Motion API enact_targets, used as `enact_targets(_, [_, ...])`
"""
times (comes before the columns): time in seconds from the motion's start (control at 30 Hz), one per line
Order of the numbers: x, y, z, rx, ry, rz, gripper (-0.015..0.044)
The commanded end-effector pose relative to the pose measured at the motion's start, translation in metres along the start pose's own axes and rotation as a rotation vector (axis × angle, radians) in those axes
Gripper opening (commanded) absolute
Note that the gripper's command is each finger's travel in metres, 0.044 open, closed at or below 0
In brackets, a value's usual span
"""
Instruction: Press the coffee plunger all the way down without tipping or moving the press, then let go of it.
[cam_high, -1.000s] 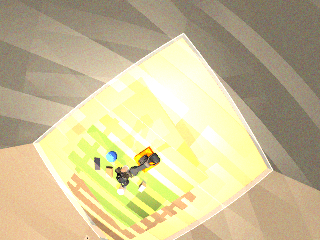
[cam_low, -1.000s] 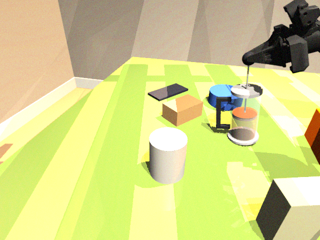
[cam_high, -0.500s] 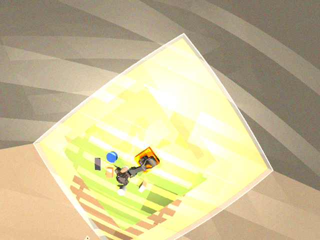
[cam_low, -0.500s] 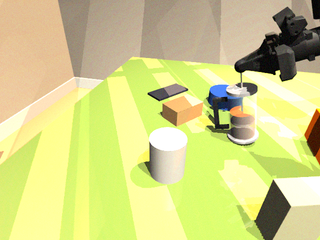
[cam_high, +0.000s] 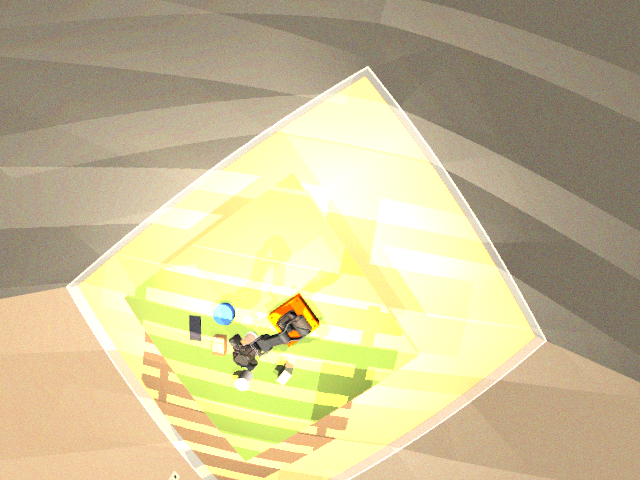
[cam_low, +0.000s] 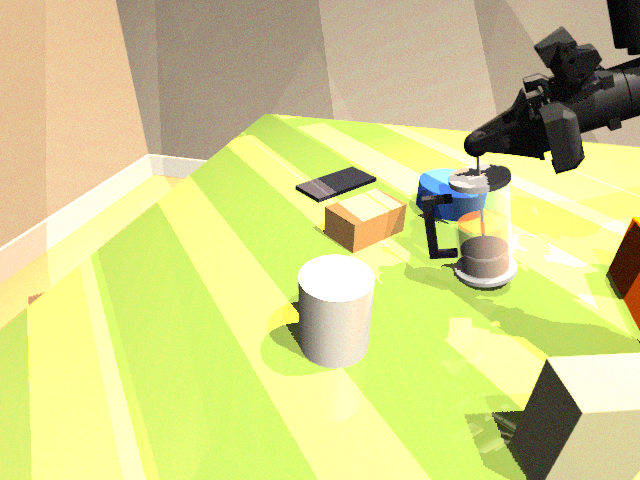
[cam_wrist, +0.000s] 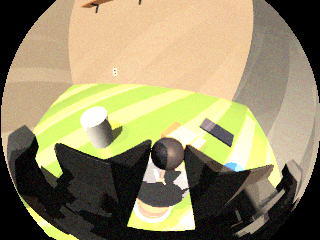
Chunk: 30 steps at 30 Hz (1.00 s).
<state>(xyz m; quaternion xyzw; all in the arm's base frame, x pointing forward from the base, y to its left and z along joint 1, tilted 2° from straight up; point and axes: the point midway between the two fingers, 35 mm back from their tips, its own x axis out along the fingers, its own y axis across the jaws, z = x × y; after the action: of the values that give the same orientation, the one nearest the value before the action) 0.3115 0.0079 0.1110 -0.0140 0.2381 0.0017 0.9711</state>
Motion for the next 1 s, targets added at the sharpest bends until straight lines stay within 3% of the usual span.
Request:
enact_targets(0.0, [0.0043, -0.0001, -0.0127, -0.009, 0.049, 0.001, 0.0126])
enact_targets(0.97, [0.0091, 0.0000, -0.0084, -0.009, 0.048, 0.001, 0.0126])
